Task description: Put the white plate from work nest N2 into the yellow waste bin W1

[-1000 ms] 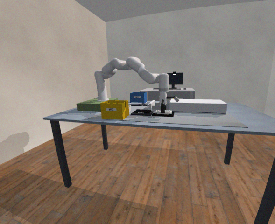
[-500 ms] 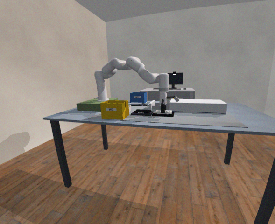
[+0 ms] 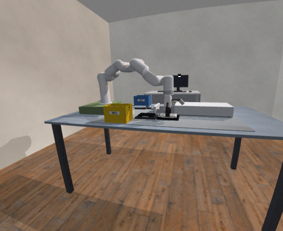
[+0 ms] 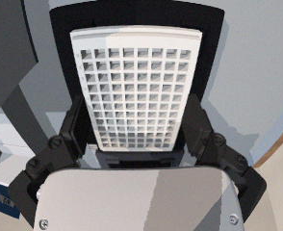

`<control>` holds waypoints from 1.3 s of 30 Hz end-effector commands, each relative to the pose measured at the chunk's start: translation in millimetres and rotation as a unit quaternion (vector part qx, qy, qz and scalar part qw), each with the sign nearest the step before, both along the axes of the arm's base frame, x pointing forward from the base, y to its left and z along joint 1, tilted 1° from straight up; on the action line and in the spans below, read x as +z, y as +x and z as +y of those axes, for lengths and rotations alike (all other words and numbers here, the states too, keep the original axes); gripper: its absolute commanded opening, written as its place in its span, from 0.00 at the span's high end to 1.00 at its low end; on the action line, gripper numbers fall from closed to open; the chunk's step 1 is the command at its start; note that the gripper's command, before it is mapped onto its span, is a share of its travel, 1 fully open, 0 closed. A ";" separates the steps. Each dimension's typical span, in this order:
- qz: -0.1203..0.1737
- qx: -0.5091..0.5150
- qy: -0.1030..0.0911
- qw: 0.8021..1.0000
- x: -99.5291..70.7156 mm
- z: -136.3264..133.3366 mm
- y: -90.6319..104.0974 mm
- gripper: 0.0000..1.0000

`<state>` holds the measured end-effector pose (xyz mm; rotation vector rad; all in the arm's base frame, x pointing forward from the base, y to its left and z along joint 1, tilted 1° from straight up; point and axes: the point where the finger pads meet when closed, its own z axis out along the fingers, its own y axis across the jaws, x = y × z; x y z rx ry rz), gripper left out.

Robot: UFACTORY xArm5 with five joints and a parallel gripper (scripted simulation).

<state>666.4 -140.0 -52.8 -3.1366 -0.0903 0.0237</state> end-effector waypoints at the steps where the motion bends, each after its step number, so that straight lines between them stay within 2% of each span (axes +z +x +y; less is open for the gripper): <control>1: -0.003 0.000 -0.001 1.000 2.6 -0.3 1.8 1.00; 39: -0.003 0.000 -0.001 1.000 6.6 -0.3 1.8 1.00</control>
